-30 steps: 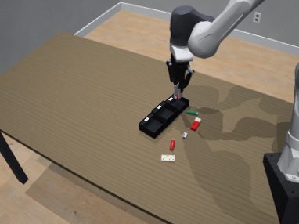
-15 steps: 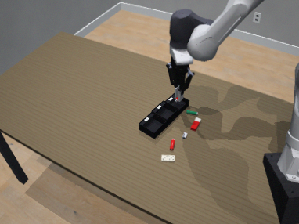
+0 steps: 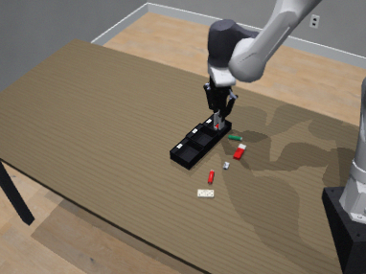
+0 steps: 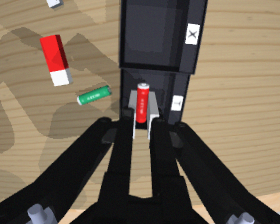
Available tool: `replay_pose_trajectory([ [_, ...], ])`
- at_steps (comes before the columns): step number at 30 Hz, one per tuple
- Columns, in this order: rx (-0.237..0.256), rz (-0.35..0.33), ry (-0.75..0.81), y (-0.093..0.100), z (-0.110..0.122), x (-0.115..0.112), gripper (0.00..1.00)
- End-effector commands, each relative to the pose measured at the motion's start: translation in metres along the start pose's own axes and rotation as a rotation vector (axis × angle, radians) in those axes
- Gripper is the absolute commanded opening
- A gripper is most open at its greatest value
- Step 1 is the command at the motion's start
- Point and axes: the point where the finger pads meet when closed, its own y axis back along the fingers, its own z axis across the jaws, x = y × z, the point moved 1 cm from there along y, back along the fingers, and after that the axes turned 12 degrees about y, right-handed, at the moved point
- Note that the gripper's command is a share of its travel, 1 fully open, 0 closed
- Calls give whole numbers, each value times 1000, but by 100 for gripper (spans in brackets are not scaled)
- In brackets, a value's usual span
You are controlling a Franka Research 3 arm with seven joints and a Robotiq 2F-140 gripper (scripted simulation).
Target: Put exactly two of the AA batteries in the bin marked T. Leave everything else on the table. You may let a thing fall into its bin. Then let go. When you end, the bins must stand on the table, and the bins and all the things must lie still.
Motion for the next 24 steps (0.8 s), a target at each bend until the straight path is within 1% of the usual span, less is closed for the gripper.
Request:
replay_pose_trajectory([
  [1, -11, 4, 1, -6, 4, 0, 5],
  [4, -11, 4, 1, -12, 4, -1, 5],
  [20, -11, 4, 1, -12, 7, -1, 5],
  [21, -11, 4, 1, -12, 7, -1, 17],
  [24, -11, 4, 1, -12, 7, -1, 17],
])
